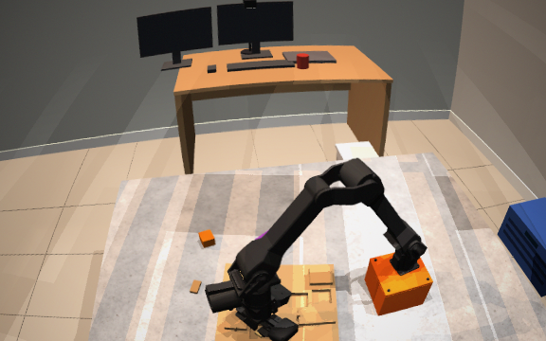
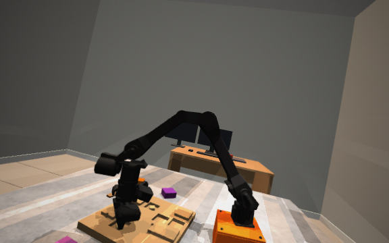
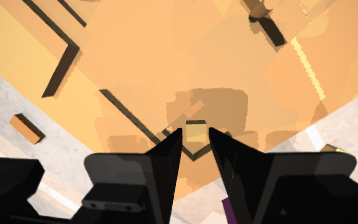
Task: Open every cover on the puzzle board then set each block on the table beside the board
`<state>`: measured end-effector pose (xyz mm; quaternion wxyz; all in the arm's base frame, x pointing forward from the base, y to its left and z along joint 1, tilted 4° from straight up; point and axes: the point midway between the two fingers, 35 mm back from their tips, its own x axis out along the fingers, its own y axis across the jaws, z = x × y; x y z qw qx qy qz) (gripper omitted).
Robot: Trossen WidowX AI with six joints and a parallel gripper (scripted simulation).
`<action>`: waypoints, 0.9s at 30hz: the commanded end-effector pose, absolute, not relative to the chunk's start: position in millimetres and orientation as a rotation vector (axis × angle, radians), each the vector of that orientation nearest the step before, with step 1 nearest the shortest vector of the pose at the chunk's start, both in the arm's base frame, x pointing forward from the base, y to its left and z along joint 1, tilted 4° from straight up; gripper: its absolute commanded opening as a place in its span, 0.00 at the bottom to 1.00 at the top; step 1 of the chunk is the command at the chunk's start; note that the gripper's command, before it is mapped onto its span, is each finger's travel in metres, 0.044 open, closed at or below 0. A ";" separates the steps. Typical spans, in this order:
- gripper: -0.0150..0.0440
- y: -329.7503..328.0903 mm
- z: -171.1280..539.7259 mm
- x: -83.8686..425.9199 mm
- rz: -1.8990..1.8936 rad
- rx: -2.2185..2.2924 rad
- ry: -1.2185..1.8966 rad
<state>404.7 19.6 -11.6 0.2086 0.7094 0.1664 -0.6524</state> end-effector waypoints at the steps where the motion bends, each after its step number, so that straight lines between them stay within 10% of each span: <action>1: 0.45 19.6 -11.2 404.9 -1.814 1.975 0.463; 27: 0.39 20.6 8.8 403.5 -1.816 1.973 0.465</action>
